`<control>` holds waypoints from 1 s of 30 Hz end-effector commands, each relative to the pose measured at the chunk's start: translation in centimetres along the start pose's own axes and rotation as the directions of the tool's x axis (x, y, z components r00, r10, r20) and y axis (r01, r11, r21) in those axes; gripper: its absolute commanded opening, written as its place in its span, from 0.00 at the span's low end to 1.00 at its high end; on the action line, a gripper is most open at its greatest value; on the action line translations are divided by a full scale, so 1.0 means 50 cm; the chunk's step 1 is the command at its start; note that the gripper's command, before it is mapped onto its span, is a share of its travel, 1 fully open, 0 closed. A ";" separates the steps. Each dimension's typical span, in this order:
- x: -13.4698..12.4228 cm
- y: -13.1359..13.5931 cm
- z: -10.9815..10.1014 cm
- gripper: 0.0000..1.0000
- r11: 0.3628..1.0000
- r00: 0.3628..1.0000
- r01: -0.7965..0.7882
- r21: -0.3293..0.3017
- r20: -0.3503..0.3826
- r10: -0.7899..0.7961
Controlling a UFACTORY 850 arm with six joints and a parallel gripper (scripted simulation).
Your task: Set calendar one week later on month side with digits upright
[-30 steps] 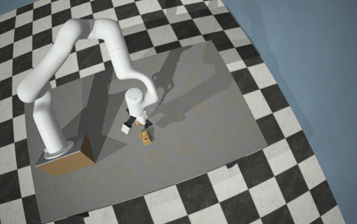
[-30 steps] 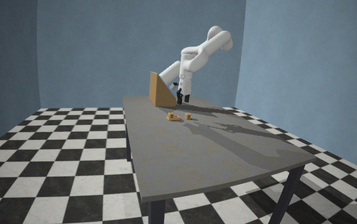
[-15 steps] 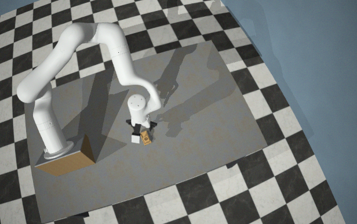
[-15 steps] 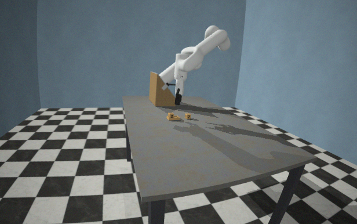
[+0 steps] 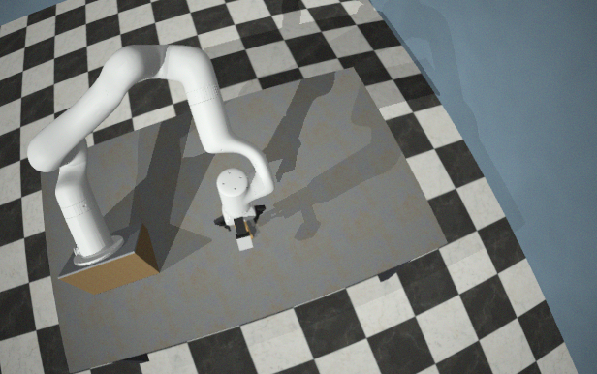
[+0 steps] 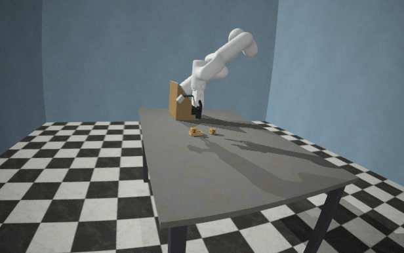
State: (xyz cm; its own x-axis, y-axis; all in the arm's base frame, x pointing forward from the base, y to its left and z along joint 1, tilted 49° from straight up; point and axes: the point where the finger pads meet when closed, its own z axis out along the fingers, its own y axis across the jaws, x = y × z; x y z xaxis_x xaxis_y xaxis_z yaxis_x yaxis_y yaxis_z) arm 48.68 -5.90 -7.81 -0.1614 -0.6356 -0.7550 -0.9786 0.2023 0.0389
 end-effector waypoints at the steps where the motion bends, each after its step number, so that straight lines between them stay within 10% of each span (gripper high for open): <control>1: 0.015 -0.001 -0.001 1.00 0.995 0.995 0.096 0.011 0.002 -0.096; 4: 0.016 -0.001 -0.001 1.00 0.995 0.995 0.104 0.011 0.002 -0.104; 5: 0.016 -0.001 -0.001 0.49 0.995 0.995 0.104 0.011 0.002 -0.104; 30: 0.016 -0.001 -0.001 0.49 0.995 0.995 0.104 0.011 0.002 -0.104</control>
State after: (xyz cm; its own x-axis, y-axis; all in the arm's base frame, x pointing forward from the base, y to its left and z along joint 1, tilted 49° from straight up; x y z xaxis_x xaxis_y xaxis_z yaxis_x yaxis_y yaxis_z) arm 48.53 -6.39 -8.44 -0.0593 -0.6510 -0.7568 -0.9887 0.1430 -0.0455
